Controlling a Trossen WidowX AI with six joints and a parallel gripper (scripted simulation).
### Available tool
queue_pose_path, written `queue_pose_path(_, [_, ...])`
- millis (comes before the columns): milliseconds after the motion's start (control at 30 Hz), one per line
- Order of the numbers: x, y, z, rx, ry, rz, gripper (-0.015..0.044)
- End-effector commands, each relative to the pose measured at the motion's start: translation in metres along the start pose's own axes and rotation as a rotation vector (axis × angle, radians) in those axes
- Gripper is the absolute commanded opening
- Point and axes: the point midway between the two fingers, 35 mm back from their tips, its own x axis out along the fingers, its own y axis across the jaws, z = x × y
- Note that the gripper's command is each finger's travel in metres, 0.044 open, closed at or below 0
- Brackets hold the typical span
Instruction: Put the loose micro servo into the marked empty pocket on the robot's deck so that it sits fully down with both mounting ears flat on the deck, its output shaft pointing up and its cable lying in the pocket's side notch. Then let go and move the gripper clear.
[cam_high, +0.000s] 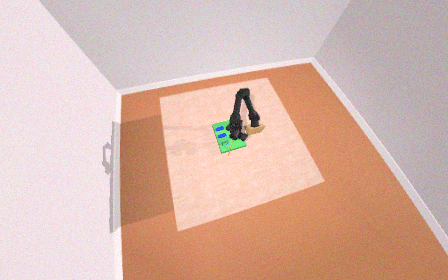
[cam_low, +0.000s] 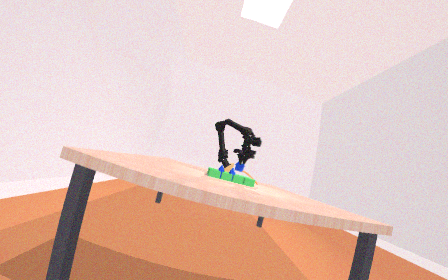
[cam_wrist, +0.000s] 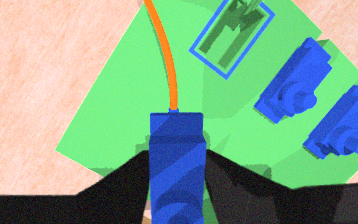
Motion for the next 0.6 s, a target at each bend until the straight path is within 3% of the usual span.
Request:
queue_pose_path(0, [-0.0005,0.0008,0.0005,0.134,-0.002,0.005,0.0000])
queue_pose_path(433, [-0.0005,0.0008,0.0005,0.580,-0.001,0.005,0.0000])
queue_pose_path(567, [-0.0005,0.0008,0.0005,0.603,-0.001,0.005,0.0000])
